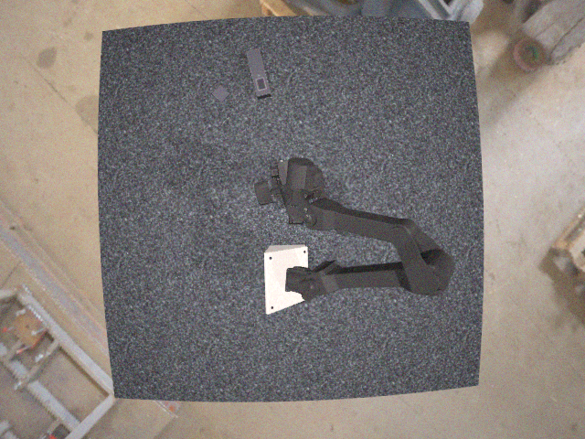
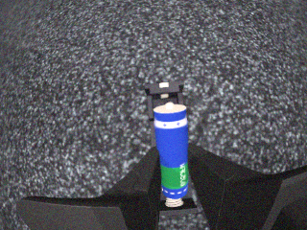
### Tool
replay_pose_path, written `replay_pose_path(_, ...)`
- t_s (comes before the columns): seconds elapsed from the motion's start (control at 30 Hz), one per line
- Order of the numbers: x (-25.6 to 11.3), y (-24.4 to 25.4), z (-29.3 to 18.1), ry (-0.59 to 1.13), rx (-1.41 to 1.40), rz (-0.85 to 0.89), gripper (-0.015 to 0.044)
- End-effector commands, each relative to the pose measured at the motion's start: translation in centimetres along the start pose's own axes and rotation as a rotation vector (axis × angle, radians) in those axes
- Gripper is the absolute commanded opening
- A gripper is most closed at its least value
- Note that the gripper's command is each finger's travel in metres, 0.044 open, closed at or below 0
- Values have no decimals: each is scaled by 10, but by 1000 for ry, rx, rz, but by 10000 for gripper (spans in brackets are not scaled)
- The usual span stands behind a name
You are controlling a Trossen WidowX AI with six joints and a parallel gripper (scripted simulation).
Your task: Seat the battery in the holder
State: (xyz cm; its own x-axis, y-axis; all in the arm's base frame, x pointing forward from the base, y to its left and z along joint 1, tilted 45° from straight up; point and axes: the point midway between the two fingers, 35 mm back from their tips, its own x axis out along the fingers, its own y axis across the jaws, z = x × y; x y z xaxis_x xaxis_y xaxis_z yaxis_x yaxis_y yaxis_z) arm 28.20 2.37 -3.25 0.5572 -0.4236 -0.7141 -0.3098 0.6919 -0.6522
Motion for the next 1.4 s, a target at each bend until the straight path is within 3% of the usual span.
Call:
replay_pose_path(0.0, 0, 1, -5, 17, -6, 4, 58)
replay_pose_path(1.37, 11, 6, 1, 168, 7, 30, 58)
